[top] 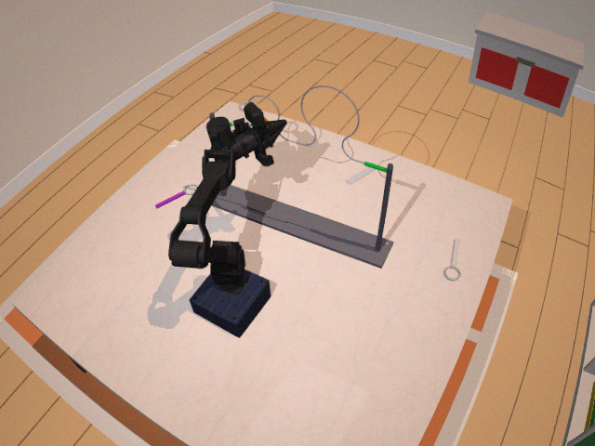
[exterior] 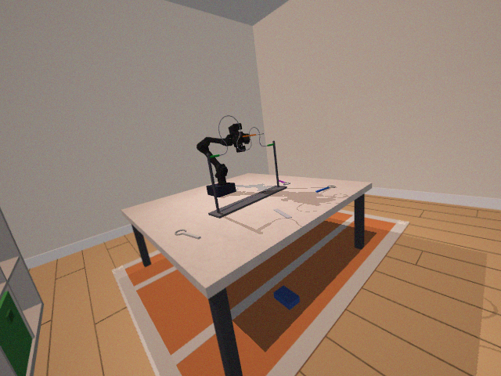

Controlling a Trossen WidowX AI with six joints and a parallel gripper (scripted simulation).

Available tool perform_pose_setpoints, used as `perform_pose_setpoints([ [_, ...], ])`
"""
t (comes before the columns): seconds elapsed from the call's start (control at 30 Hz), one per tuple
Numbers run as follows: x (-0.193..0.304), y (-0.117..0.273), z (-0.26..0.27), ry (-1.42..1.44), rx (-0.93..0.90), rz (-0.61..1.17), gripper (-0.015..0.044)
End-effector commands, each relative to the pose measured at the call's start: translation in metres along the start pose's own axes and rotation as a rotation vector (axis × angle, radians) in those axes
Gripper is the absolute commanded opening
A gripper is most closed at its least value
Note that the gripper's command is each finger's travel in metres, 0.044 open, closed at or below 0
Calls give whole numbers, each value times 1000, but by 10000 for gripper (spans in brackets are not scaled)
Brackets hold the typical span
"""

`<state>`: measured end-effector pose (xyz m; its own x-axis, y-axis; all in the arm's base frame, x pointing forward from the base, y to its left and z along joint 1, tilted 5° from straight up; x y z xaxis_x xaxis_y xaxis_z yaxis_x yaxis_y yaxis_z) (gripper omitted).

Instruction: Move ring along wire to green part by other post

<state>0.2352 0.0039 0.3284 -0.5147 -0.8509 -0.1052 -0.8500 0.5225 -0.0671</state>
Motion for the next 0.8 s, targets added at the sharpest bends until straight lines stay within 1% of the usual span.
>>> perform_pose_setpoints([
  [0.0, 1, 0, 0, 60, 28, -12, -150],
  [0.4, 2, -1, -2, 204, 107, -34, -150],
  [0.77, 6, -2, 7, 210, 111, -33, -150],
])
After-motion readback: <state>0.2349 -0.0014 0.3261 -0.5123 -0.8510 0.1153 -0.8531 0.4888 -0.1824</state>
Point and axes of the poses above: the point midway between the two fingers, 35 mm back from their tips, its own y axis back along the fingers, its own z axis across the jaws, x = y × z, the point moved 7 cm from there along y, back along the fingers, and after that the axes turned 3 degrees about -y, right-handed, at the moved point
